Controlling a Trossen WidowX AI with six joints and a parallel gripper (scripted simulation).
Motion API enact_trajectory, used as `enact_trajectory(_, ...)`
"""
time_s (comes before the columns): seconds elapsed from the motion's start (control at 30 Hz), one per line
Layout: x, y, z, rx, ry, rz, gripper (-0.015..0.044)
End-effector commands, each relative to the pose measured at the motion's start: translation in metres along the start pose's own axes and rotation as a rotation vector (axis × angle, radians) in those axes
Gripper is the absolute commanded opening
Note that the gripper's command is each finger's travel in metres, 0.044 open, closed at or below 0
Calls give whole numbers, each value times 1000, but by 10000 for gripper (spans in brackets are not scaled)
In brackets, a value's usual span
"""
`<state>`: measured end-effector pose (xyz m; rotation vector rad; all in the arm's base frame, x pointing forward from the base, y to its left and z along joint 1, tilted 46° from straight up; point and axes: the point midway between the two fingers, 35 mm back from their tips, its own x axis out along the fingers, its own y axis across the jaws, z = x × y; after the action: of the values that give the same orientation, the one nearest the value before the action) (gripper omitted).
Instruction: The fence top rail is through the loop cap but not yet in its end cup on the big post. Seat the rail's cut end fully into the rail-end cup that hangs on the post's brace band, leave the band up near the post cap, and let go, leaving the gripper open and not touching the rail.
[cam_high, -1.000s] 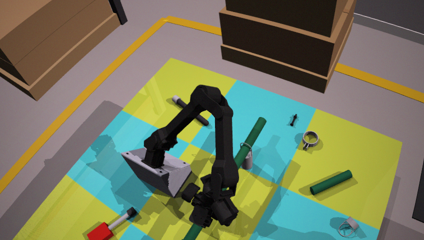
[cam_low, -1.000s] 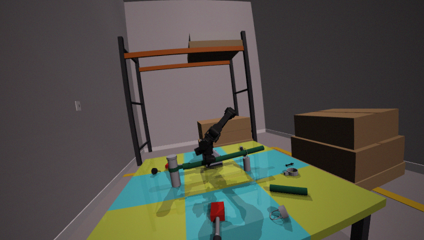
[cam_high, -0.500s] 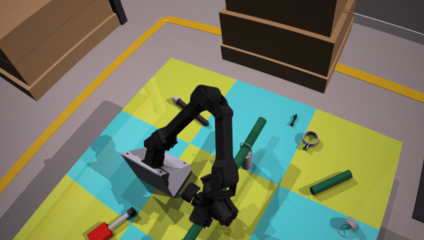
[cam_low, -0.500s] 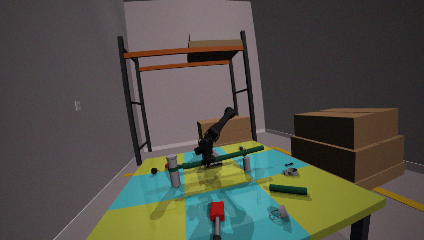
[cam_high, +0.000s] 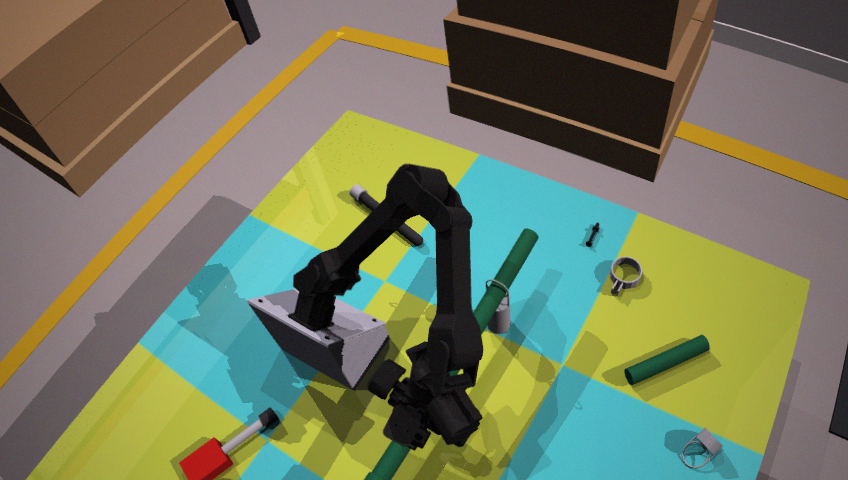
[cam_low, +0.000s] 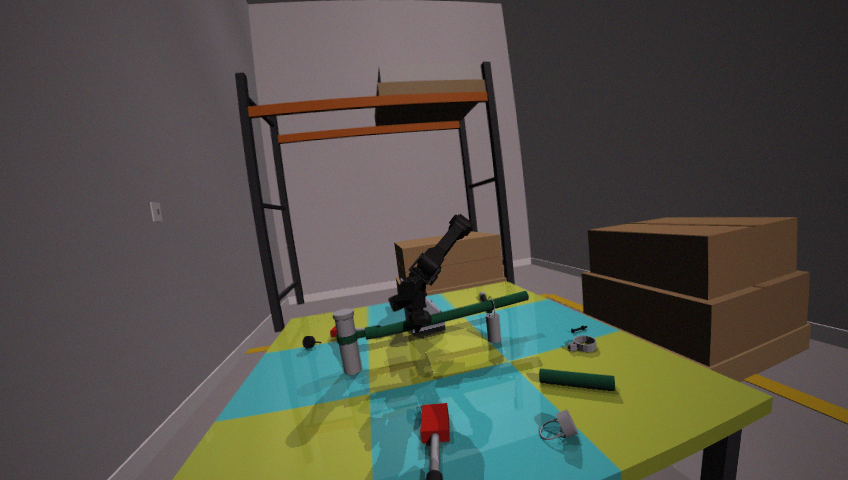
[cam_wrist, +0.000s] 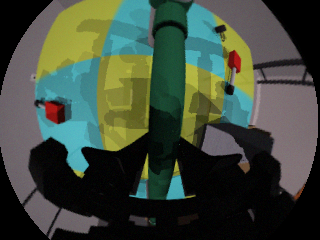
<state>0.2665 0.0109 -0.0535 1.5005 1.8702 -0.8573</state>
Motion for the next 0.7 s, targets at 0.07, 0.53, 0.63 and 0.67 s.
enact_trajectory(0.07, -1, 0, 1, 1, -5, 0, 0)
enact_trajectory(0.53, -4, 0, 3, 2, -12, 0, 0)
enact_trajectory(0.63, -4, 0, 4, 2, -13, 0, 0)
enact_trajectory(0.67, -4, 0, 4, 2, -14, 0, 0)
